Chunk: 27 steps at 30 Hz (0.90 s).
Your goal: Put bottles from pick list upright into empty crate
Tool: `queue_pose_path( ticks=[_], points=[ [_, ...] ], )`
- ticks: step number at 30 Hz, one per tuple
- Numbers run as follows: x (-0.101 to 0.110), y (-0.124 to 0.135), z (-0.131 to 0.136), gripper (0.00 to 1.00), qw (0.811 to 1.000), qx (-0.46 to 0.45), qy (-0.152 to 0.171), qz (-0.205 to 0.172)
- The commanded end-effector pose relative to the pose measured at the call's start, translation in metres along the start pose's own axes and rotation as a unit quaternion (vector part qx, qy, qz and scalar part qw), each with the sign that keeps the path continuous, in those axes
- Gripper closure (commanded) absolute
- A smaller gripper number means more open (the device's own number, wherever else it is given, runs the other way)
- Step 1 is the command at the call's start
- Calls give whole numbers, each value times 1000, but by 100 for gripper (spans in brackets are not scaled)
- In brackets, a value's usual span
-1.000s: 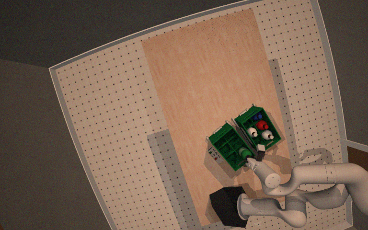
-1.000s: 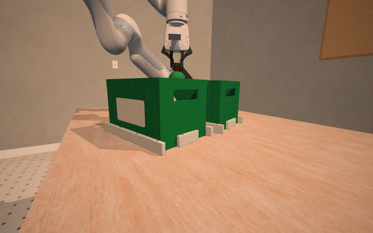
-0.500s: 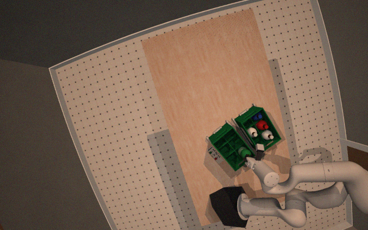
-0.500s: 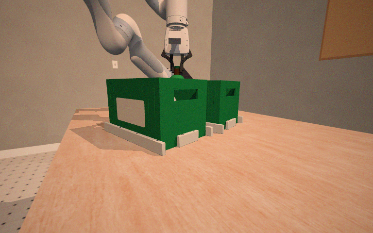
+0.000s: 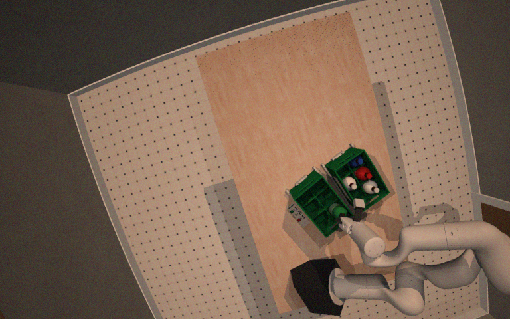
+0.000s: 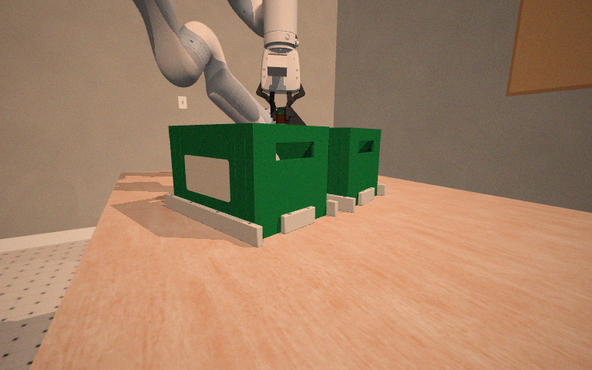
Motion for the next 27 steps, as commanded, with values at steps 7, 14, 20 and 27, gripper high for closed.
queue_pose_path(
  ticks=[7, 14, 20, 27],
  points=[
    [-11, 0, 0, 100, 1000, 0, 0, 0],
    [-16, 0, 0, 100, 1000, 0, 0, 0],
    [-22, 0, 0, 100, 1000, 0, 0, 0],
    [-27, 0, 0, 100, 1000, 0, 0, 0]
  ],
)
Point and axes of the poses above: the point where the finger pads meet when closed, its own x axis back along the fingers, its own z axis across the jaws, y = z × x, the point moved 8 cm from there along x, back along the fingers, and after that the axes turned 11 degrees about x, right-handed, at the moved point
